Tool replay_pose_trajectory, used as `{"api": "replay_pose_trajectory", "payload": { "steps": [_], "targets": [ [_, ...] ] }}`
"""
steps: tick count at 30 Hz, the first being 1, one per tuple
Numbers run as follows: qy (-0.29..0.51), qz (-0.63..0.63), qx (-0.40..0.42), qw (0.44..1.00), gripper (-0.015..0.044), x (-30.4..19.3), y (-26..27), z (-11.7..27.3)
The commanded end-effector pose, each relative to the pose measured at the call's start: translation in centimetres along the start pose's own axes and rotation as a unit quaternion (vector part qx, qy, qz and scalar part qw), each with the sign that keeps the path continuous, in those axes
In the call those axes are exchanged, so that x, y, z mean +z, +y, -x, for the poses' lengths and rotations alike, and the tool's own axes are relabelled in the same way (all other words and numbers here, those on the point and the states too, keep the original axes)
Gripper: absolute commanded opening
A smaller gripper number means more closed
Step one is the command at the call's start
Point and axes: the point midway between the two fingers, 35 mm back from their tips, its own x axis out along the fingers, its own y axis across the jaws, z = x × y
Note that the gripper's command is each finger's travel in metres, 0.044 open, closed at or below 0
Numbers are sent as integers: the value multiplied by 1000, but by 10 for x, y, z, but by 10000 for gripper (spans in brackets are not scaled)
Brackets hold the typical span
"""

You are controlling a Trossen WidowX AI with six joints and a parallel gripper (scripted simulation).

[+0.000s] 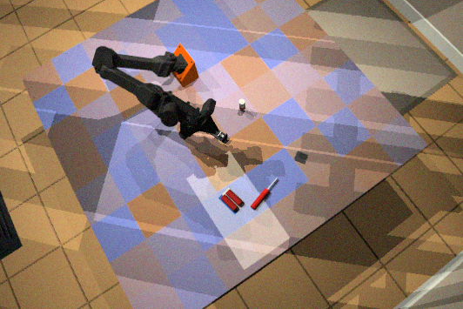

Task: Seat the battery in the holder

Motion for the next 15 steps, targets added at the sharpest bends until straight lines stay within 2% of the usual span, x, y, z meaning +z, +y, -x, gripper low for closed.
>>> {"api": "replay_pose_trajectory", "payload": {
  "steps": [1, 8, 15],
  "targets": [
    [95, 12, -48, 994, 0, -38, 11, -23],
    [253, 84, -181, 947, 0, -116, 25, -48],
    [328, 201, -327, 863, 0, -173, 29, -49]
  ]
}}
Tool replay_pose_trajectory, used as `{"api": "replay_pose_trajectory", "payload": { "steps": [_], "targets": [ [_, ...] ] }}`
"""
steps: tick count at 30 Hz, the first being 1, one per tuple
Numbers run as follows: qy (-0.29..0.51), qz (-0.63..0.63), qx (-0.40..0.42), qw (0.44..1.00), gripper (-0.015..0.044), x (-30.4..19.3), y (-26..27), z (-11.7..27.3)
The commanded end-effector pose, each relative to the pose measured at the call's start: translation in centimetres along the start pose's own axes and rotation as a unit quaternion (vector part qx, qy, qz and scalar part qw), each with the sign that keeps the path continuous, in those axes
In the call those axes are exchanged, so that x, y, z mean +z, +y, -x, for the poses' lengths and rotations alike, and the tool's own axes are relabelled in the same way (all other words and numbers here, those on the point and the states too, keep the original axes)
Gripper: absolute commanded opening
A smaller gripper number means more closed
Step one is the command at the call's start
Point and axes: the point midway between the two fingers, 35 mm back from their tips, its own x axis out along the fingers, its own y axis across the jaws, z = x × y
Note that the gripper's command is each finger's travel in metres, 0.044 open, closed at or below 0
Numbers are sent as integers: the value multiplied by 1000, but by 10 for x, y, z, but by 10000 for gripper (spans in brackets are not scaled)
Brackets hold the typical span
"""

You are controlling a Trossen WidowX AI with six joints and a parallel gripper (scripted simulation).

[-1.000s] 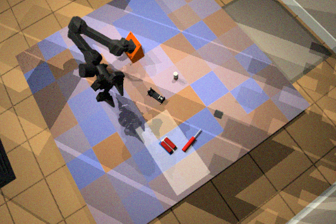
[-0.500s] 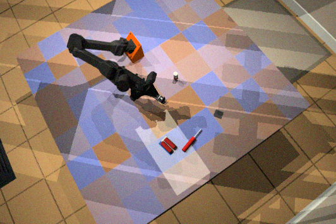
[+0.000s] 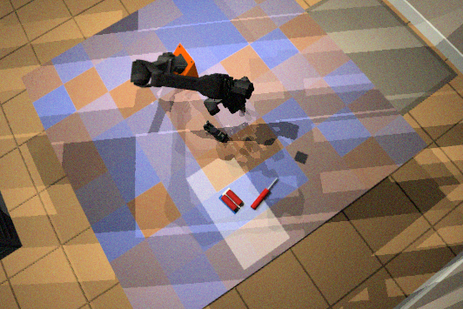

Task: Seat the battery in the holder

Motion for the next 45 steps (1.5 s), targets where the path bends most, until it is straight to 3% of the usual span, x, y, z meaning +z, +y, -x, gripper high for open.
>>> {"api": "replay_pose_trajectory", "payload": {
  "steps": [1, 7, 16, 45],
  "targets": [
    [19, 37, -73, 996, 0, -14, 8, -7],
    [20, 39, -77, 996, 0, -15, 8, -13],
    [20, 39, -79, 996, 0, -17, -5, -85],
    [19, 39, -77, 996, 0, -19, 37, -92]
  ]
}}
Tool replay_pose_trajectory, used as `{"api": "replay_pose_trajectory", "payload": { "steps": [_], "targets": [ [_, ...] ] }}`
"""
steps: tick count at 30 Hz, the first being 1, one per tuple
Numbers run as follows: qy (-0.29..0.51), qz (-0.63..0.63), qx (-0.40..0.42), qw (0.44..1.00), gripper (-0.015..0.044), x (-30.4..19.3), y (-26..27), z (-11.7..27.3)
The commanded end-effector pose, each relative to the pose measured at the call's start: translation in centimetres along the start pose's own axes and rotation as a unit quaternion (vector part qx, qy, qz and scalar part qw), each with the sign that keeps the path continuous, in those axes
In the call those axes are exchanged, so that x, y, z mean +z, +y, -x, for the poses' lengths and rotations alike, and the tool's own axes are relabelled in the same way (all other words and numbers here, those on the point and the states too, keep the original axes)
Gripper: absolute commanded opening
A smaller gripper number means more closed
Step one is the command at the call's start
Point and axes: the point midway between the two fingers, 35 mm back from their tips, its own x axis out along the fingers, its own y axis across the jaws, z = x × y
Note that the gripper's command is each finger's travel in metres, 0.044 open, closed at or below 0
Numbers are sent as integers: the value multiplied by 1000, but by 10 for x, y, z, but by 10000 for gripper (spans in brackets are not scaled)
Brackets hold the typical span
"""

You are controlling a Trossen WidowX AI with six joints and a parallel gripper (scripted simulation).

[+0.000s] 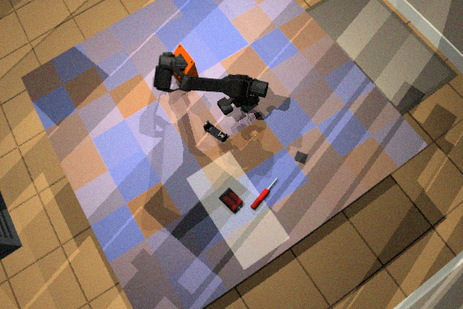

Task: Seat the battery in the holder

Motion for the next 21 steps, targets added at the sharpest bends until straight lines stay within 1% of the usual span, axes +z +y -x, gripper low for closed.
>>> {"api": "replay_pose_trajectory", "payload": {
  "steps": [1, 15, 21],
  "targets": [
    [5, 1, 1, 1000, 0, -2, 7, -2],
    [5, 0, 1, 1000, 0, -4, 30, -2],
    [2, 1, 0, 1000, 0, -3, 30, -1]
  ]
}}
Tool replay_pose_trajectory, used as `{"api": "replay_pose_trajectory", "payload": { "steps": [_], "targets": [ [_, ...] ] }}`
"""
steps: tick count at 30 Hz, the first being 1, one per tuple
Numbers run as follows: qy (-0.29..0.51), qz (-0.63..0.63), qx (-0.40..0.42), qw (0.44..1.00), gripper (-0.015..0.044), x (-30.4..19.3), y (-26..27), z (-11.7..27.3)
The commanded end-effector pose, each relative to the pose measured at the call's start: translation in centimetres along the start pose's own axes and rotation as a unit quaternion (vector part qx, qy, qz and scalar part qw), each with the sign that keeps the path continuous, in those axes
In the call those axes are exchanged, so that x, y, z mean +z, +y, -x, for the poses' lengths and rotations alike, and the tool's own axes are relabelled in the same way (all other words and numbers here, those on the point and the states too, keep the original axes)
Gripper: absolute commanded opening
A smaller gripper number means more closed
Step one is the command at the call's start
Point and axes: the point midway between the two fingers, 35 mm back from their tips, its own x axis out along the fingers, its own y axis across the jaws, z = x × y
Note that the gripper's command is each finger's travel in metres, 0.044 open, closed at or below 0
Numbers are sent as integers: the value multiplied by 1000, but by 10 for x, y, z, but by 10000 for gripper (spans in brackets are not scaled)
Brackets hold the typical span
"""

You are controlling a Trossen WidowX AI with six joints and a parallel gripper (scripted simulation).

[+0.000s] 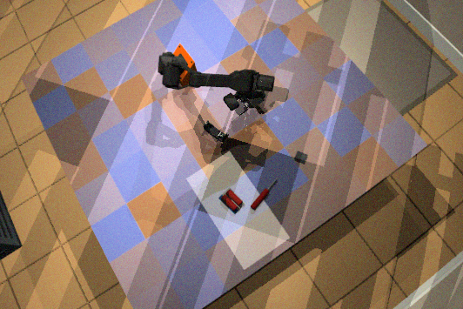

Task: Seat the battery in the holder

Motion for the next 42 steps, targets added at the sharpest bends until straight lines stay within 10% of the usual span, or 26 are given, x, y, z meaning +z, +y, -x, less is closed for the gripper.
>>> {"api": "replay_pose_trajectory", "payload": {
  "steps": [1, 21, 25, 30, 42],
  "targets": [
    [0, 0, 1, 1000, 0, 1, 1, 6],
    [-5, 0, 5, 1000, 0, 1, 2, 83],
    [-2, -121, 4, 993, 105, 2, 6, 71],
    [0, -363, 3, 932, 236, 2, 14, 49],
    [3, -712, -1, 702, 242, 0, 25, 10]
  ]
}}
